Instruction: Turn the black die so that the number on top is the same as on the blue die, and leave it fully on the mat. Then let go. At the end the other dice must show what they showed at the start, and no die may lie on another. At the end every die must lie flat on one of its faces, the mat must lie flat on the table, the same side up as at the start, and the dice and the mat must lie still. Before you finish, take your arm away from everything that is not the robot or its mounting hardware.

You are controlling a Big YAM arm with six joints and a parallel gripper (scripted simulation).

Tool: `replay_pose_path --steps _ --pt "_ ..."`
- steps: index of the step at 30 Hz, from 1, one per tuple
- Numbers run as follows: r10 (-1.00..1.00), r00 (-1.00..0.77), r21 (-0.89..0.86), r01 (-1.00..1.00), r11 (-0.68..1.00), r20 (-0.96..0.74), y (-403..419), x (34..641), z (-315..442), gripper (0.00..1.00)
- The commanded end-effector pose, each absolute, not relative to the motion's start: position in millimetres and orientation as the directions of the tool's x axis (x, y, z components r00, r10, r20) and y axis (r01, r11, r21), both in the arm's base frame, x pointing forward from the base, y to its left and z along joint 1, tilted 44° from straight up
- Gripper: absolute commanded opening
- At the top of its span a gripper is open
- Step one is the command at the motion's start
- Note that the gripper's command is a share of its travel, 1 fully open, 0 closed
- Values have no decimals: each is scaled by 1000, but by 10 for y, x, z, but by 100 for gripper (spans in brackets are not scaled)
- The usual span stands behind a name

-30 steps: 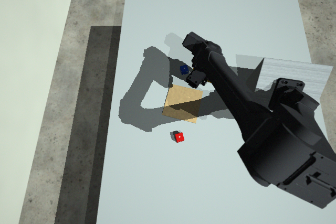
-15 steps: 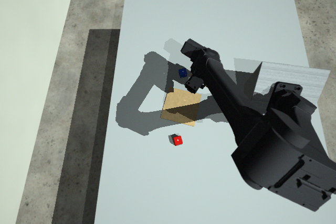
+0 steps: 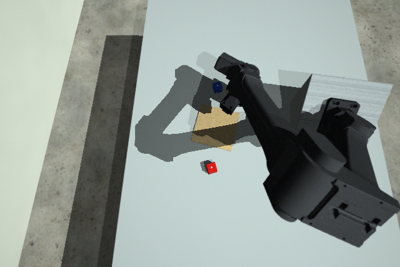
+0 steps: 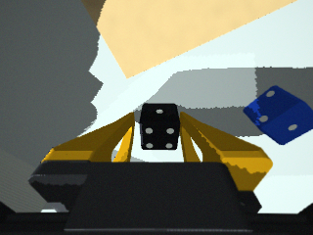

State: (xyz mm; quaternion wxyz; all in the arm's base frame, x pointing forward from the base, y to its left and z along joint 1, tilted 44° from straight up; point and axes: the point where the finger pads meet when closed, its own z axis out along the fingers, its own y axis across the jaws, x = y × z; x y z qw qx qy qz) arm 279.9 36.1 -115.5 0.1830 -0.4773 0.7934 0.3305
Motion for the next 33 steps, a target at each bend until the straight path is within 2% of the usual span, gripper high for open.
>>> replay_pose_path --steps 1,33 --pt "-629 -481 333 -877 347 -610 324 2905 -1149 44" --pt "-629 -485 345 -874 342 -607 336 2876 -1137 44"
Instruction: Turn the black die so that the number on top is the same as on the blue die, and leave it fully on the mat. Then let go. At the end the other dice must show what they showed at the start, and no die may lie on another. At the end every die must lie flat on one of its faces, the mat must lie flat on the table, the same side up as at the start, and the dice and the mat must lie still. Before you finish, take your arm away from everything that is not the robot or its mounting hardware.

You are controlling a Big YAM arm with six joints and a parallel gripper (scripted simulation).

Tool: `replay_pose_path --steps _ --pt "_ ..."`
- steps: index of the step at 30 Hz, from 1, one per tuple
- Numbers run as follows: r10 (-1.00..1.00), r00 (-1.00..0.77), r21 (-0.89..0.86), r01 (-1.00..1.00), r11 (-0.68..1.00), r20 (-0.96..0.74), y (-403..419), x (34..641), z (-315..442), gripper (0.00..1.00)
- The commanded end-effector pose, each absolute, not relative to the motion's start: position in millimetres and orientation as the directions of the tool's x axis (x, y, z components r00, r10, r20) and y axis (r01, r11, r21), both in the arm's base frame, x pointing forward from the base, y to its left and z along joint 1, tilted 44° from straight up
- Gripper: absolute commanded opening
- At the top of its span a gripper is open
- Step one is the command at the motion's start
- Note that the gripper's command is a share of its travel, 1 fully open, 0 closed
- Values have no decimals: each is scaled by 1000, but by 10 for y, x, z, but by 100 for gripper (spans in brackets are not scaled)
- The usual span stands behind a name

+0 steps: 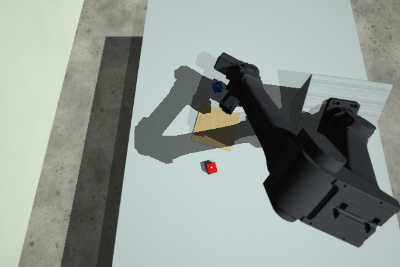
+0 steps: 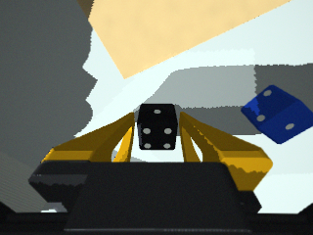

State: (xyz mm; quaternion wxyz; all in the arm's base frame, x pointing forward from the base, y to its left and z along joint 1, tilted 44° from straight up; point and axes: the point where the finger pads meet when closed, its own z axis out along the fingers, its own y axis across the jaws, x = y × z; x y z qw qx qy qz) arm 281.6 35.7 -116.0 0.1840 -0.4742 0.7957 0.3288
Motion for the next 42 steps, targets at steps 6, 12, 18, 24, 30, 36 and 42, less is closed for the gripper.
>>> replay_pose_path --steps 6,12,18,24,30,36,42 --pt "-629 -485 345 -874 342 -607 336 2876 -1137 44" --pt "-629 -485 345 -874 341 -607 336 2876 -1137 25" --pt "-629 -485 345 -874 341 -607 336 2876 -1137 25" --pt "-629 -485 345 -874 341 -607 336 2876 -1137 25" --pt "-629 -485 345 -874 341 -607 336 2876 -1137 25" --pt "-629 -485 345 -874 341 -607 336 2876 -1137 25" --pt "-628 -484 341 -875 344 -609 312 2887 -1118 25"
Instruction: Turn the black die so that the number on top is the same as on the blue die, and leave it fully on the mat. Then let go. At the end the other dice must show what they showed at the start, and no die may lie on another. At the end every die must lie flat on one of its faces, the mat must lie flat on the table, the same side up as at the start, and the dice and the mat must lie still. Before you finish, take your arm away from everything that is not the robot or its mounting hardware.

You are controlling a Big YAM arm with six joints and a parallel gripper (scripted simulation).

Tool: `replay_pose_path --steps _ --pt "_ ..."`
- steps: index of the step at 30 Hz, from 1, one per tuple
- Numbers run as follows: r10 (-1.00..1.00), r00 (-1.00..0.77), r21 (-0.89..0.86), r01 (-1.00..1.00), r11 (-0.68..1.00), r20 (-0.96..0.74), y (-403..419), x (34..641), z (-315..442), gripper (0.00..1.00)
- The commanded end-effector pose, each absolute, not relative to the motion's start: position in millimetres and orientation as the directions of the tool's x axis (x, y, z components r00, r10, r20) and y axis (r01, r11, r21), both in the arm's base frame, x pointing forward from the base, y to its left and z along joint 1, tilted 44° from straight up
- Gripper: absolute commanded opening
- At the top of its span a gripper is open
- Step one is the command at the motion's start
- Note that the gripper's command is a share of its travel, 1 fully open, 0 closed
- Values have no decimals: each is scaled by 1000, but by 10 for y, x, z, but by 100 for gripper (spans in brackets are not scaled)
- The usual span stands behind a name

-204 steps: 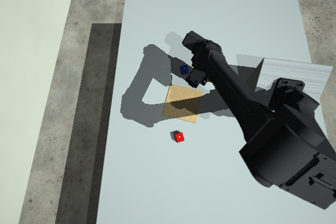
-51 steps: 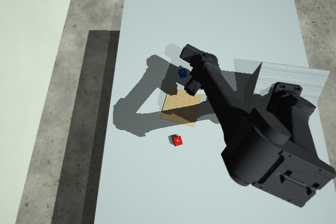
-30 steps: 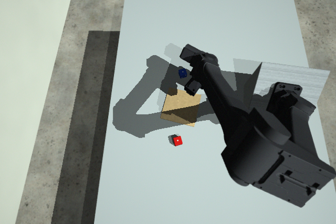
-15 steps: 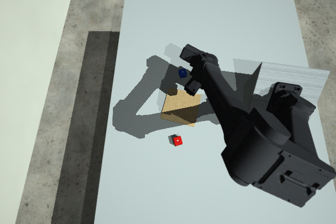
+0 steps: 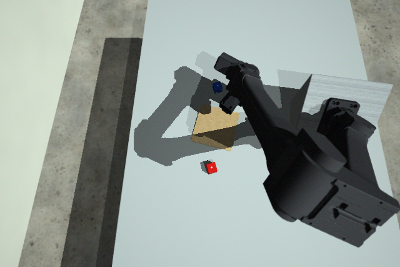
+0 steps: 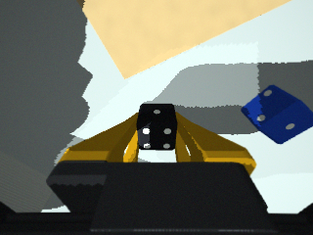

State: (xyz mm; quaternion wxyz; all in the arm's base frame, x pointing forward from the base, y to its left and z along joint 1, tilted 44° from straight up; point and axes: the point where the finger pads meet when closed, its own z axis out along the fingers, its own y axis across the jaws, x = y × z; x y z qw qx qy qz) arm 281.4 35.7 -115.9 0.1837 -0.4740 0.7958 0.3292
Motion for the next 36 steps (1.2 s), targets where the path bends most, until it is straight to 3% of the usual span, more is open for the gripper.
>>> replay_pose_path --steps 1,20,25,36 --pt "-629 -475 322 -880 350 -615 253 2934 -1084 25" --pt "-642 -461 295 -887 356 -613 -498 3037 -366 25" --pt "-635 -478 362 -877 316 -606 -296 2811 -450 25" --pt "-640 -475 317 -880 354 -604 -419 3045 -377 25"
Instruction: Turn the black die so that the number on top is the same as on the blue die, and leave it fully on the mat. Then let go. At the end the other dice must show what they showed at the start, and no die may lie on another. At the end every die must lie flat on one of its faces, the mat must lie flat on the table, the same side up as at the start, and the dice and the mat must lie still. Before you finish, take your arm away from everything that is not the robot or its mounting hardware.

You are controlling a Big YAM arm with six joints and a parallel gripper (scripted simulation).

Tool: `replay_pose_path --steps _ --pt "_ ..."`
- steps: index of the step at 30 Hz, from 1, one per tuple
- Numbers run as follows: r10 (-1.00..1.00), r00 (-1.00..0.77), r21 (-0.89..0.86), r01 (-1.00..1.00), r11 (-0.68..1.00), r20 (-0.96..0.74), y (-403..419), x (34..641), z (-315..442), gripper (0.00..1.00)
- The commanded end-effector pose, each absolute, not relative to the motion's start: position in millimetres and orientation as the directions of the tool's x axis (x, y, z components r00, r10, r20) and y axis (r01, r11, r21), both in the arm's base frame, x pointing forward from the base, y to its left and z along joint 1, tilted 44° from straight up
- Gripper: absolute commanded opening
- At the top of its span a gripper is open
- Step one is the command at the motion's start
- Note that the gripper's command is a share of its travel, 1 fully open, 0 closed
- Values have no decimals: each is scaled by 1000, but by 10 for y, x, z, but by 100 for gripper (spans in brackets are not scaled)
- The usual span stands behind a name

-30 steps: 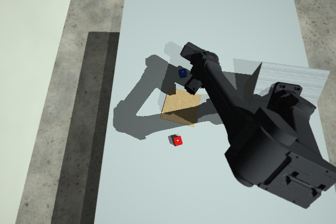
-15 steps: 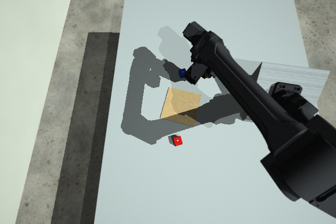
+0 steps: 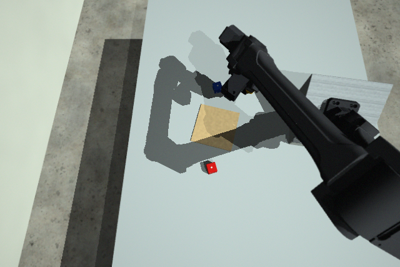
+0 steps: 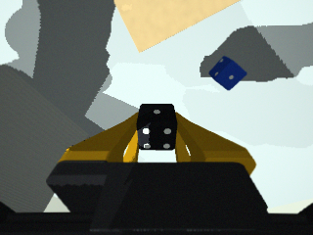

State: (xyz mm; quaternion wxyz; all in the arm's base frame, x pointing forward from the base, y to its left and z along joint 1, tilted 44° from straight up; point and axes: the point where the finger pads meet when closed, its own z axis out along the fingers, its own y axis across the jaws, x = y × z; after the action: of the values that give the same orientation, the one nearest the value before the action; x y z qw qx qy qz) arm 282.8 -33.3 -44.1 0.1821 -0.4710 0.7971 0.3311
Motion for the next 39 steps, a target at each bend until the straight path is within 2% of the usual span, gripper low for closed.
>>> replay_pose_path --steps 1,10,15,21,27,29,39 --pt "-640 -478 315 -878 360 -602 -417 3088 -350 25" --pt "-490 -736 485 -676 554 -467 -259 3312 -188 25" --pt "-438 -803 550 -596 585 -404 -136 3167 -221 25" --pt "-289 -910 604 -413 681 -296 -73 3510 -35 25" --pt "-165 -970 655 -241 716 -176 63 3535 28 25" --pt "-165 -970 655 -241 716 -176 63 3535 28 25" --pt "96 -993 681 114 723 64 314 3720 228 25"
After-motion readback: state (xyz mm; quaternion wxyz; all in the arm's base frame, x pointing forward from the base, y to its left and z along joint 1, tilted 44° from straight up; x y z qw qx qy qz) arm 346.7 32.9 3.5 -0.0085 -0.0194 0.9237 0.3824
